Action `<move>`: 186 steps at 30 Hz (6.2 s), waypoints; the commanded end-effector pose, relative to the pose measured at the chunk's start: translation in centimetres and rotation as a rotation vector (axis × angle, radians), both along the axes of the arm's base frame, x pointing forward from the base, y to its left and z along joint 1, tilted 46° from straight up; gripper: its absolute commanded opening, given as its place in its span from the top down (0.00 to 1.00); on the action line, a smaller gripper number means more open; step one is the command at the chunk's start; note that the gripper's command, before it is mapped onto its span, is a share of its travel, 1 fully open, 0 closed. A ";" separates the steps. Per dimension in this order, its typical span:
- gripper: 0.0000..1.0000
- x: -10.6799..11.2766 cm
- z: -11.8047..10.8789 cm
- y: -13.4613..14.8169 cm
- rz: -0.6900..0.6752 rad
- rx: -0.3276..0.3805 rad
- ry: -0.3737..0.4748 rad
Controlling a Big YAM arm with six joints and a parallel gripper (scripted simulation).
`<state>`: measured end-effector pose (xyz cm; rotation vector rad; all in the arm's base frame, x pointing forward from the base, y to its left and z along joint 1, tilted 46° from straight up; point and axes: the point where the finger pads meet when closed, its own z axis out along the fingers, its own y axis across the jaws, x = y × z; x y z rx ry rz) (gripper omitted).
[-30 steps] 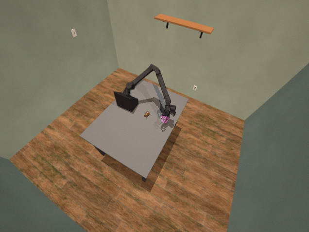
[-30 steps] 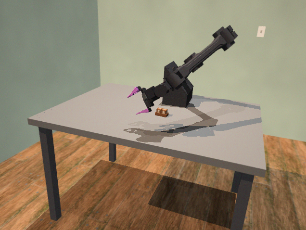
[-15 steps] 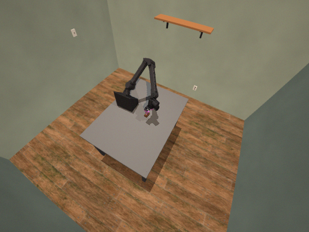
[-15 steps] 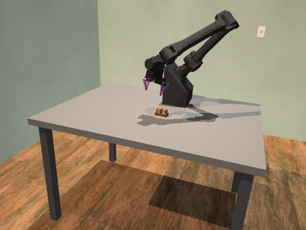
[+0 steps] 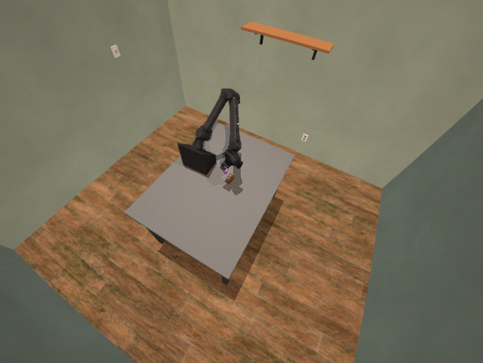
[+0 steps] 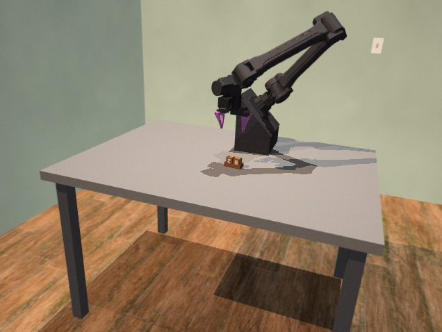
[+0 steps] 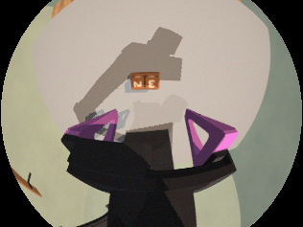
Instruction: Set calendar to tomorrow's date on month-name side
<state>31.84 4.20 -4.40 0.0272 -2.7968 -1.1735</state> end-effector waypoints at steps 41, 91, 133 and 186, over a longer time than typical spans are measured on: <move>0.00 -0.1 -2.7 3.2 0.757 0.111 -0.779; 0.55 -0.3 -3.8 4.2 1.092 0.158 -1.129; 0.55 -1.1 -6.3 6.6 1.097 0.175 -1.115; 0.55 -1.3 -7.7 8.0 1.098 0.172 -1.121</move>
